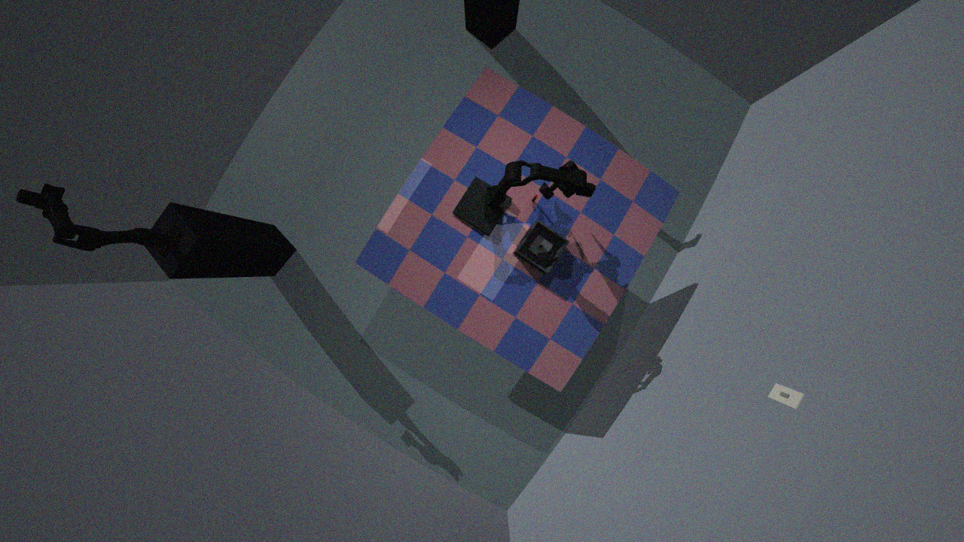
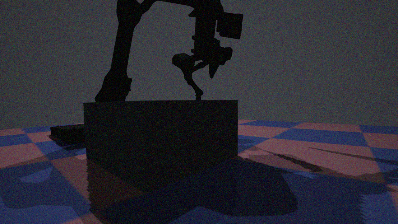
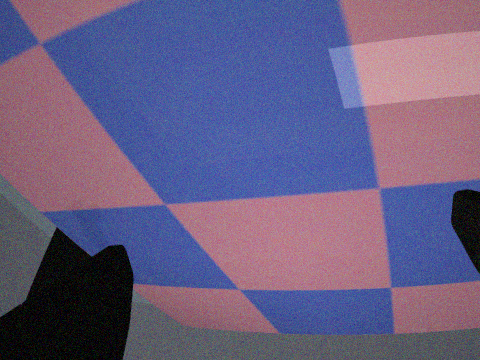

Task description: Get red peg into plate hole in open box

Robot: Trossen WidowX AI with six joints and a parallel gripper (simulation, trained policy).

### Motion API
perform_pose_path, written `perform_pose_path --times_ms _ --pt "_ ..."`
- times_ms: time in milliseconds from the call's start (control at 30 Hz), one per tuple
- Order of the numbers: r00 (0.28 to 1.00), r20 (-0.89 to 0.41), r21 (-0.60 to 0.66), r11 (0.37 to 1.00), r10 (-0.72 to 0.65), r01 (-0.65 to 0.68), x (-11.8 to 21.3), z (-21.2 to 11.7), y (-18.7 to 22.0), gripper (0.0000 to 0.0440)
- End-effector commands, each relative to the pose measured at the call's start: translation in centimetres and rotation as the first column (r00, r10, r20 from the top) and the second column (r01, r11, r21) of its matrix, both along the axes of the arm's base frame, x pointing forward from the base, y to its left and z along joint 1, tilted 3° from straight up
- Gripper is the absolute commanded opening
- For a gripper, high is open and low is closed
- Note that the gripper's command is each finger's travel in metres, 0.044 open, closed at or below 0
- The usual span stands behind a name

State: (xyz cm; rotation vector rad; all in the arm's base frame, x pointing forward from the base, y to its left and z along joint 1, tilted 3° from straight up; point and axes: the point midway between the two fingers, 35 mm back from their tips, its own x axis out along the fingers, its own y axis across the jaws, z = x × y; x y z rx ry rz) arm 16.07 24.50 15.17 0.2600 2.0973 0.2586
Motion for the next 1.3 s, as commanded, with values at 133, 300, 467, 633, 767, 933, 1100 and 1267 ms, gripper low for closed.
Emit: perform_pose_path --times_ms 133,300,467,633,767,933,1100,1267 --pt "0.989 0.007 -0.227 0.963 -0.151 0.148 -1.4 -1.5 -2.1 0.044" --pt "0.969 0.05 -0.357 0.902 -0.242 0.244 -2.2 -2.8 -3.5 0.044" --pt "0.937 0.128 -0.463 0.817 -0.324 0.345 -2.8 -4.5 -4.9 0.044" --pt "0.895 0.232 -0.52 0.728 -0.382 0.446 -3.1 -6.8 -6.1 0.044" --pt "0.861 0.307 -0.523 0.685 -0.404 0.508 -3.1 -8.8 -6.8 0.0439" --pt "0.826 0.383 -0.497 0.661 -0.414 0.561 -2.7 -11.2 -7.2 0.0436" --pt "0.803 0.434 -0.471 0.657 -0.409 0.589 -2.2 -13.1 -7.5 0.0422" --pt "0.797 0.454 -0.472 0.65 -0.399 0.595 -2.1 -14.7 -8.1 0.0322"
